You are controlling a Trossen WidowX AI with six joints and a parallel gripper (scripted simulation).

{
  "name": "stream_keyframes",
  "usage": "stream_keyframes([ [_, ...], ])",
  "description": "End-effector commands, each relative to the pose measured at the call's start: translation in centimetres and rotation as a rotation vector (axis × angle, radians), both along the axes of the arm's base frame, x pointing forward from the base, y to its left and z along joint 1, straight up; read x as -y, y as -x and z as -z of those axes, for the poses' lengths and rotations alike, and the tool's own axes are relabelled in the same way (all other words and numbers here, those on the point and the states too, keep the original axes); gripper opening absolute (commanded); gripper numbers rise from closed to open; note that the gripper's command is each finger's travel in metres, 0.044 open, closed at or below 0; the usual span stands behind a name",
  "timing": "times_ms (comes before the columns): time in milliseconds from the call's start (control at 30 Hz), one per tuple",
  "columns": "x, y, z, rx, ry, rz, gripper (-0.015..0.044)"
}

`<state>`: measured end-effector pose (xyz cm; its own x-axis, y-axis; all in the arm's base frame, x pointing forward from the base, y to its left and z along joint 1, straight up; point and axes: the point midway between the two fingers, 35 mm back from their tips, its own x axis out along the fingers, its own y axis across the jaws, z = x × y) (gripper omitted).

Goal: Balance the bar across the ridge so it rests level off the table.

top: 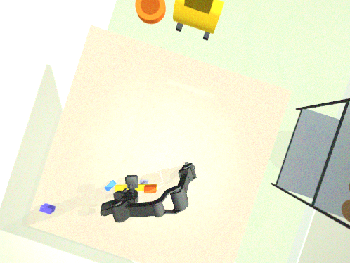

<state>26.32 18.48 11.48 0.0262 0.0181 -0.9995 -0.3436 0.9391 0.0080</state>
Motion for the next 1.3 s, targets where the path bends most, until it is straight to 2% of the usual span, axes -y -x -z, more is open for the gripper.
stream_keyframes([
  [0,0.0,0.0,0.0,0.0,0.0,0.0,0.0167],
  [1267,0.0,0.0,0.0,0.0,0.0,0.0,0.0185],
])
